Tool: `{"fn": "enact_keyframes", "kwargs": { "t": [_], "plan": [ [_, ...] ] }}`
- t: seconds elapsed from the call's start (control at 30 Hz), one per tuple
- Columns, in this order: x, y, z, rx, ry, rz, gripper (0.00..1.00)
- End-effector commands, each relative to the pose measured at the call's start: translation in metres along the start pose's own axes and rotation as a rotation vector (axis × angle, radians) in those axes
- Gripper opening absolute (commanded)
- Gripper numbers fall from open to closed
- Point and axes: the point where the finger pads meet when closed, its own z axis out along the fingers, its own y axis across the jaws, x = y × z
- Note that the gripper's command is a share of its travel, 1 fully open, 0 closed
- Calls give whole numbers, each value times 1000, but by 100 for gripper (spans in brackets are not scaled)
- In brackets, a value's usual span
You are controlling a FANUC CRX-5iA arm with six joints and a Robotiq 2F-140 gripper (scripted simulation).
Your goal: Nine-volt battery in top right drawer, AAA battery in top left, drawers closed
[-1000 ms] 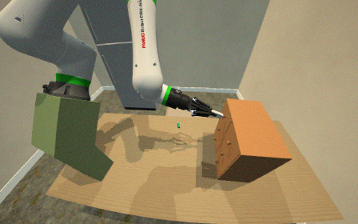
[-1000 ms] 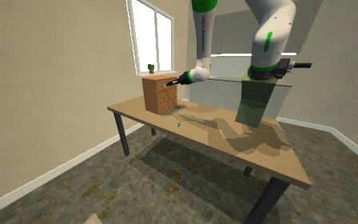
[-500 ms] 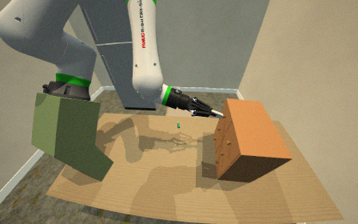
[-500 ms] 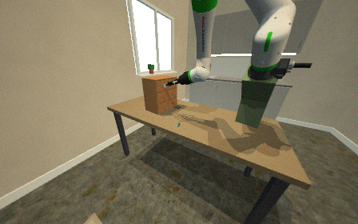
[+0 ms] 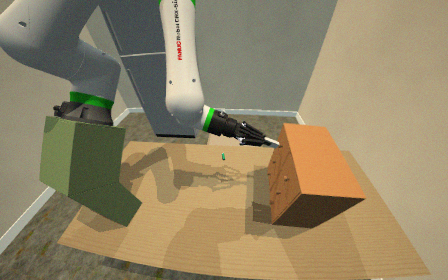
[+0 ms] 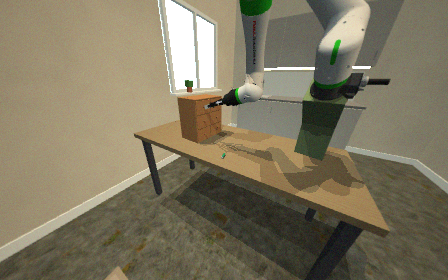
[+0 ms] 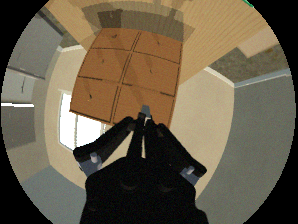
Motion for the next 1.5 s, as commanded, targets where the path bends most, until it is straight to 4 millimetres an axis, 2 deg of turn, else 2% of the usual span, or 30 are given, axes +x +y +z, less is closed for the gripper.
{"fn": "enact_keyframes", "kwargs": {
  "t": [0.0,0.83,0.97,1.23,1.47],
  "plan": [
    [0,0,0,0,0,0,0],
    [0,0,0,0,0,0,0],
    [3,0,-10,0,0,0,0],
    [16,0,-43,0,0,0,0],
    [17,0,-47,0,0,0,0]
  ]
}}
